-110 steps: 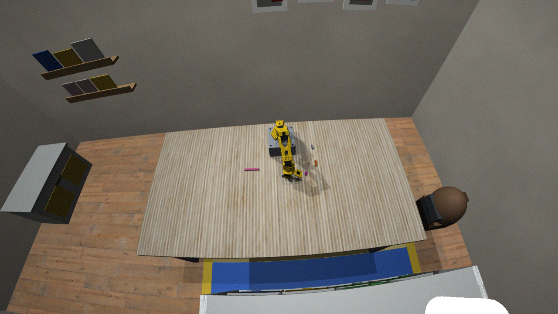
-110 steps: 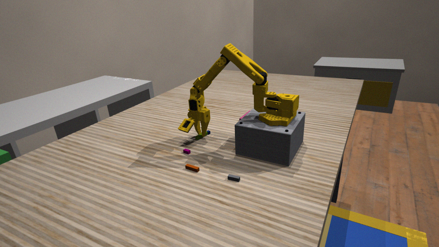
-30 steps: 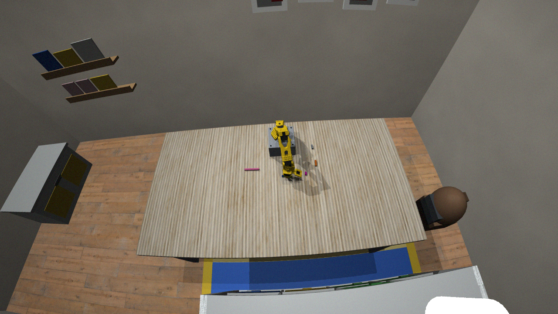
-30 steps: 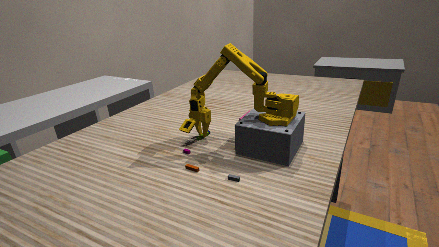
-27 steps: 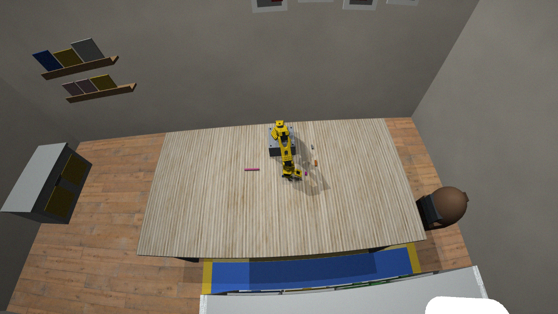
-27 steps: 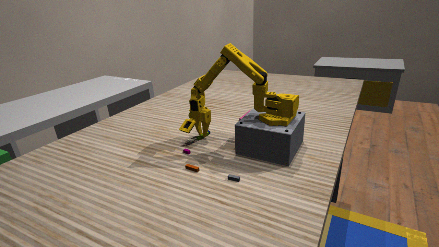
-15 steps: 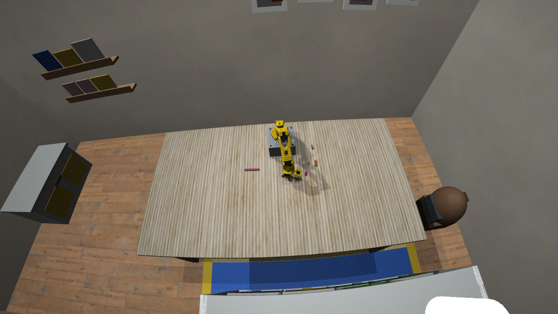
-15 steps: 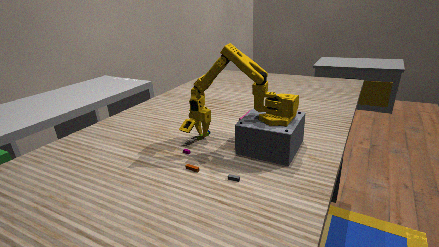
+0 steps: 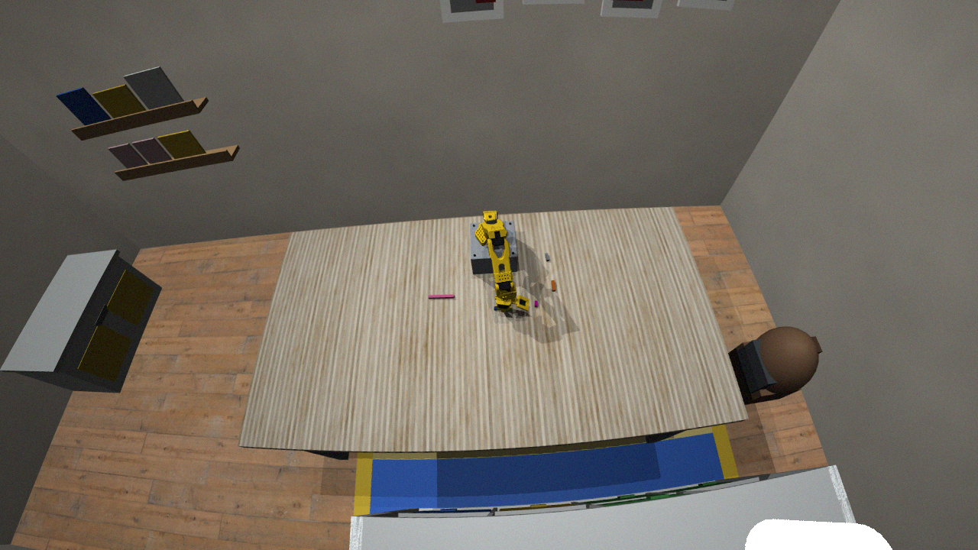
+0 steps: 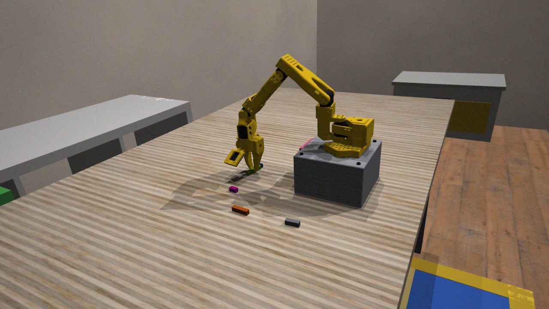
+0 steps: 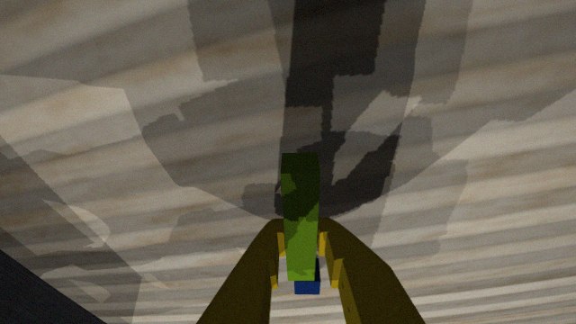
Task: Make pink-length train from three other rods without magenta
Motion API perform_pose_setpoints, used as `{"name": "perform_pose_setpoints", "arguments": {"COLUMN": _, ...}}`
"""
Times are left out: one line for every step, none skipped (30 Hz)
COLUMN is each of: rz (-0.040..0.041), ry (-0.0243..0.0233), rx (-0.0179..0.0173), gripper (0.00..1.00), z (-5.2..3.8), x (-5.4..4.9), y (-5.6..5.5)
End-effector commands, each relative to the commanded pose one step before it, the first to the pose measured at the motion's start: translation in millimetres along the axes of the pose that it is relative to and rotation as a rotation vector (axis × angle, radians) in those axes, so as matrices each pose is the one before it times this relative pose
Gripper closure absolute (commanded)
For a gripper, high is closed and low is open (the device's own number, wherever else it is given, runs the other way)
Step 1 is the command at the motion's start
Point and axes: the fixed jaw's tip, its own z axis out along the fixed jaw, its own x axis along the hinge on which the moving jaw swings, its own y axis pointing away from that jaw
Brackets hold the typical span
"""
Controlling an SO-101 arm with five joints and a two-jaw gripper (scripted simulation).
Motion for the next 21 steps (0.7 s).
{"name": "perform_pose_setpoints", "arguments": {"rz": 0.00234, "ry": -0.00598, "rx": 0.01461, "gripper": 1.0, "z": -2.89, "x": 0.97, "y": -4.57}}
{"name": "perform_pose_setpoints", "arguments": {"rz": 0.0, "ry": 0.0, "rx": 0.0, "gripper": 1.0, "z": 0.0, "x": 0.0, "y": 0.0}}
{"name": "perform_pose_setpoints", "arguments": {"rz": 0.0, "ry": 0.0, "rx": 0.0, "gripper": 1.0, "z": 0.0, "x": 0.0, "y": 0.0}}
{"name": "perform_pose_setpoints", "arguments": {"rz": 0.0, "ry": 0.0, "rx": 0.0, "gripper": 1.0, "z": 0.0, "x": 0.0, "y": 0.0}}
{"name": "perform_pose_setpoints", "arguments": {"rz": 0.0, "ry": 0.0, "rx": 0.0, "gripper": 1.0, "z": 0.0, "x": 0.0, "y": 0.0}}
{"name": "perform_pose_setpoints", "arguments": {"rz": 0.0, "ry": 0.0, "rx": 0.0, "gripper": 1.0, "z": 0.0, "x": 0.0, "y": 0.0}}
{"name": "perform_pose_setpoints", "arguments": {"rz": 0.0, "ry": 0.0, "rx": 0.0, "gripper": 1.0, "z": 0.0, "x": 0.0, "y": 0.0}}
{"name": "perform_pose_setpoints", "arguments": {"rz": 0.0, "ry": 0.0, "rx": 0.0, "gripper": 1.0, "z": 0.0, "x": 0.0, "y": 0.0}}
{"name": "perform_pose_setpoints", "arguments": {"rz": 0.0, "ry": 0.0, "rx": 0.0, "gripper": 1.0, "z": 0.0, "x": 0.0, "y": 0.0}}
{"name": "perform_pose_setpoints", "arguments": {"rz": 0.0, "ry": 0.0, "rx": 0.0, "gripper": 1.0, "z": 0.0, "x": 0.0, "y": 0.0}}
{"name": "perform_pose_setpoints", "arguments": {"rz": 0.0, "ry": 0.0, "rx": 0.0, "gripper": 1.0, "z": 0.0, "x": 0.0, "y": 0.0}}
{"name": "perform_pose_setpoints", "arguments": {"rz": 0.0, "ry": 0.0, "rx": 0.0, "gripper": 1.0, "z": 0.0, "x": 0.0, "y": 0.0}}
{"name": "perform_pose_setpoints", "arguments": {"rz": 0.0, "ry": 0.0, "rx": 0.0, "gripper": 1.0, "z": 0.0, "x": 0.0, "y": 0.0}}
{"name": "perform_pose_setpoints", "arguments": {"rz": 0.0, "ry": 0.0, "rx": 0.0, "gripper": 0.99, "z": 0.0, "x": 0.0, "y": 0.0}}
{"name": "perform_pose_setpoints", "arguments": {"rz": 0.0, "ry": 0.0, "rx": 0.0, "gripper": 0.99, "z": 0.0, "x": 0.0, "y": 0.0}}
{"name": "perform_pose_setpoints", "arguments": {"rz": 0.0, "ry": 0.0, "rx": 0.0, "gripper": 0.99, "z": 0.0, "x": 0.0, "y": 0.0}}
{"name": "perform_pose_setpoints", "arguments": {"rz": 0.0, "ry": 0.0, "rx": 0.0, "gripper": 0.99, "z": 0.0, "x": 0.0, "y": 0.0}}
{"name": "perform_pose_setpoints", "arguments": {"rz": 0.0, "ry": 0.0, "rx": 0.0, "gripper": 0.98, "z": 0.0, "x": 0.0, "y": 0.0}}
{"name": "perform_pose_setpoints", "arguments": {"rz": 0.0, "ry": 0.0, "rx": 0.0, "gripper": 0.97, "z": 0.0, "x": 0.0, "y": 0.0}}
{"name": "perform_pose_setpoints", "arguments": {"rz": 0.0, "ry": 0.0, "rx": 0.0, "gripper": 0.97, "z": 0.0, "x": 0.0, "y": 0.0}}
{"name": "perform_pose_setpoints", "arguments": {"rz": 0.0, "ry": 0.0, "rx": 0.0, "gripper": 0.96, "z": 0.0, "x": 0.0, "y": 0.0}}
